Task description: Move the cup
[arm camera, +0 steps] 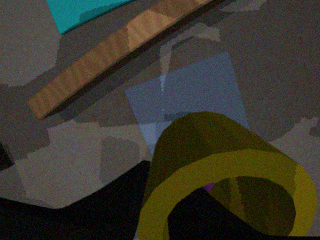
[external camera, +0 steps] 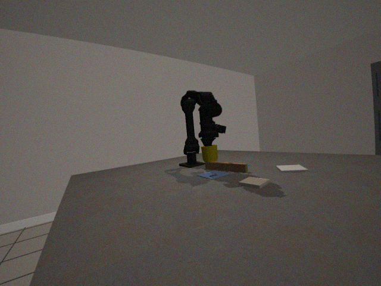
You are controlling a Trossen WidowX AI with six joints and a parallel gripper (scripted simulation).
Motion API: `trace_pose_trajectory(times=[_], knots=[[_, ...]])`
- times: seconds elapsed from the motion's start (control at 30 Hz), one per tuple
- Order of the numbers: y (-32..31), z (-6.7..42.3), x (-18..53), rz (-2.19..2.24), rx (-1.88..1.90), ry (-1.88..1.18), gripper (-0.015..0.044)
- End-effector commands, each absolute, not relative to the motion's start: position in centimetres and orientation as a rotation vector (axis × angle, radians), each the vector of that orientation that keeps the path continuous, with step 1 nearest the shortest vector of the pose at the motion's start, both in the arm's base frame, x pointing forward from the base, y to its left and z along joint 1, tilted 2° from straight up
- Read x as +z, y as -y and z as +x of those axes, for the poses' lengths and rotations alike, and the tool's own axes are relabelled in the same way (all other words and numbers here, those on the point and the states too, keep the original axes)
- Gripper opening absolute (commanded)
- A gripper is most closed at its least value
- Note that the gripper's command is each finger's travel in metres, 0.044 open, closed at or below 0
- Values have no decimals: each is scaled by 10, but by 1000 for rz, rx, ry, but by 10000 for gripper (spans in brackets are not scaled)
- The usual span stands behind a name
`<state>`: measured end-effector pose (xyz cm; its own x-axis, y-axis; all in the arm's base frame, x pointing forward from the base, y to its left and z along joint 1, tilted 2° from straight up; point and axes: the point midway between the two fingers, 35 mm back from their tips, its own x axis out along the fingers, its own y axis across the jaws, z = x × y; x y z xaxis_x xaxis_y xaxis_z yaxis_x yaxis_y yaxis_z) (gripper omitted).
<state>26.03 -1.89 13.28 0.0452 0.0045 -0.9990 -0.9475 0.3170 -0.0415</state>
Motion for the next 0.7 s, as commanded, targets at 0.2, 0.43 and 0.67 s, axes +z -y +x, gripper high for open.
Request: trace_pose_trajectory(times=[0.2,0.43,0.67], knots=[[16,259,133,-982,944,-1303,0],[3,255,133,-982,945,-1299,0],[-9,251,133,-982,946,-1295,0]])
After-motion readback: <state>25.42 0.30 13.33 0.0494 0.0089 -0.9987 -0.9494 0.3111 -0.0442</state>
